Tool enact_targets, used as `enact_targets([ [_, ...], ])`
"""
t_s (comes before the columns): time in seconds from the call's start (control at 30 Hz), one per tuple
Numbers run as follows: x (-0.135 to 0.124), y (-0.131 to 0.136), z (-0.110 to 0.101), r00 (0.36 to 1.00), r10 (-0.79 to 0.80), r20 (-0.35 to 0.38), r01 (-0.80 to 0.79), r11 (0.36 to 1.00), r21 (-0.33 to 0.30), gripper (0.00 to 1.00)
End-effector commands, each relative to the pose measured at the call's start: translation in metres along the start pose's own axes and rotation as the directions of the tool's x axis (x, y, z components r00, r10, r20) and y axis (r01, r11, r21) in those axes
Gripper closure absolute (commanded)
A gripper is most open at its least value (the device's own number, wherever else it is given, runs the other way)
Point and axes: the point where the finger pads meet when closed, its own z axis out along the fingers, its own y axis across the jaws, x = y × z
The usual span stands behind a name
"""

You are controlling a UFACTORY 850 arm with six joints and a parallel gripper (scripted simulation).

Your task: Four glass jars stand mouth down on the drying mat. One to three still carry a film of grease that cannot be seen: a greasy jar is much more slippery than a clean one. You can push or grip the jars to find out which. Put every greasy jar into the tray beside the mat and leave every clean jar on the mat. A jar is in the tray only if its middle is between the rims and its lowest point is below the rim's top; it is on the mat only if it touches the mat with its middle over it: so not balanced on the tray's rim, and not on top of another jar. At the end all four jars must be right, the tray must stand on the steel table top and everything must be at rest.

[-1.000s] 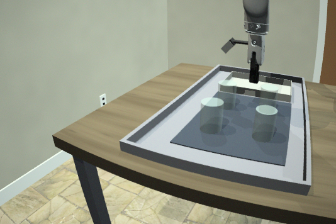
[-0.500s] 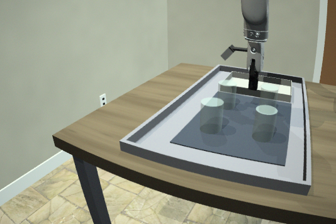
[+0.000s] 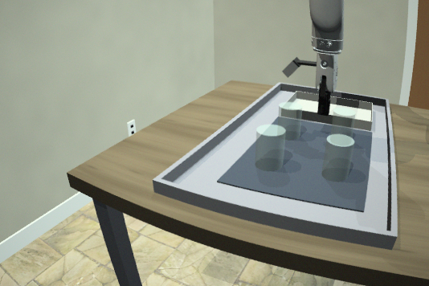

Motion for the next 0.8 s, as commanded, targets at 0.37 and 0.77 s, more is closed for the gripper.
enact_targets([
  [0.37,-0.0011,0.0003,-0.0005,1.0,0.0,0.002,0.0,1.0,0.022,1.0],
  [0.77,-0.0024,0.0003,-0.0005,1.0,0.0,0.002,0.0,1.0,0.022,1.0],
])
